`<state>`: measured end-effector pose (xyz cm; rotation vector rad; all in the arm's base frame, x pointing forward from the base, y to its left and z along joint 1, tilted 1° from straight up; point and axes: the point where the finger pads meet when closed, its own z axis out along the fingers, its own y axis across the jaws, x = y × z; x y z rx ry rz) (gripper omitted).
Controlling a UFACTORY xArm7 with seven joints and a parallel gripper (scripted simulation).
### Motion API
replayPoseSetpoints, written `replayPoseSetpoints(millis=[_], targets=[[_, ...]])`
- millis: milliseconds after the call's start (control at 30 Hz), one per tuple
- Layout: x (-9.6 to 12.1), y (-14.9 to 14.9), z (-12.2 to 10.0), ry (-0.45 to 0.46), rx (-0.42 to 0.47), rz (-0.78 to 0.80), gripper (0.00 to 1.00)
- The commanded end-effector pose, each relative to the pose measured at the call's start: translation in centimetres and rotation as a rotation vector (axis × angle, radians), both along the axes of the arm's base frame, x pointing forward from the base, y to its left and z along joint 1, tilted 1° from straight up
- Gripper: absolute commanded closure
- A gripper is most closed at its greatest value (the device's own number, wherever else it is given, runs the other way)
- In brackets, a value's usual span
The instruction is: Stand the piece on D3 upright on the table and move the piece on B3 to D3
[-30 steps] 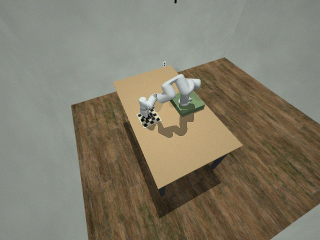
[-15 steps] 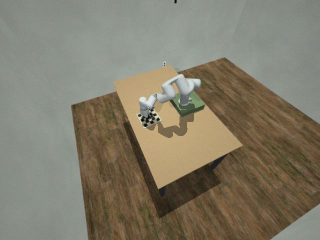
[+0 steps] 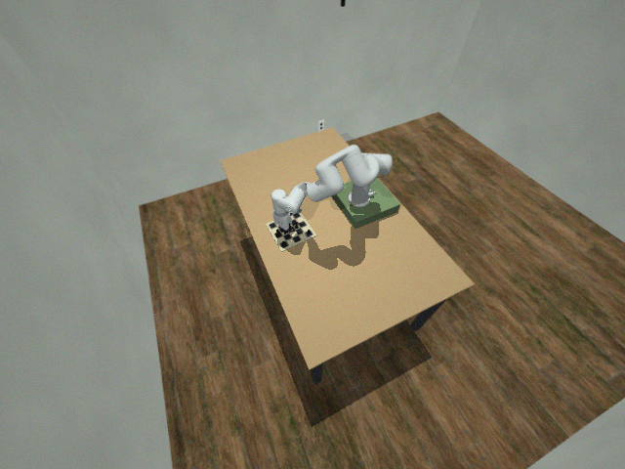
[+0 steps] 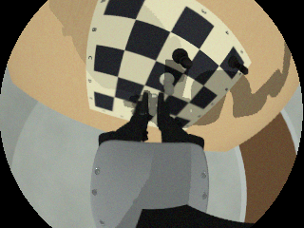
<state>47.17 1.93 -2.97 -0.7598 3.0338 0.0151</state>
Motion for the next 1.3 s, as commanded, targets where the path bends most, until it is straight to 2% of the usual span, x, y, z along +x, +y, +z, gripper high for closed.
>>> replayPoseSetpoints(millis=[0, 733, 833, 900, 1267], targets=[[0.1, 0.0, 0.1, -0.003, 0.0, -0.001, 1.0], [0.1, 0.0, 0.5, -0.003, 0.0, 0.0, 1.0], [0.1, 0.0, 1.8, -0.003, 0.0, 0.0, 1.0], [0.1, 0.0, 1.8, -0.003, 0.0, 0.0, 1.0], [0.0, -0.1, 9.2, -0.003, 0.0, -0.001, 1.0]])
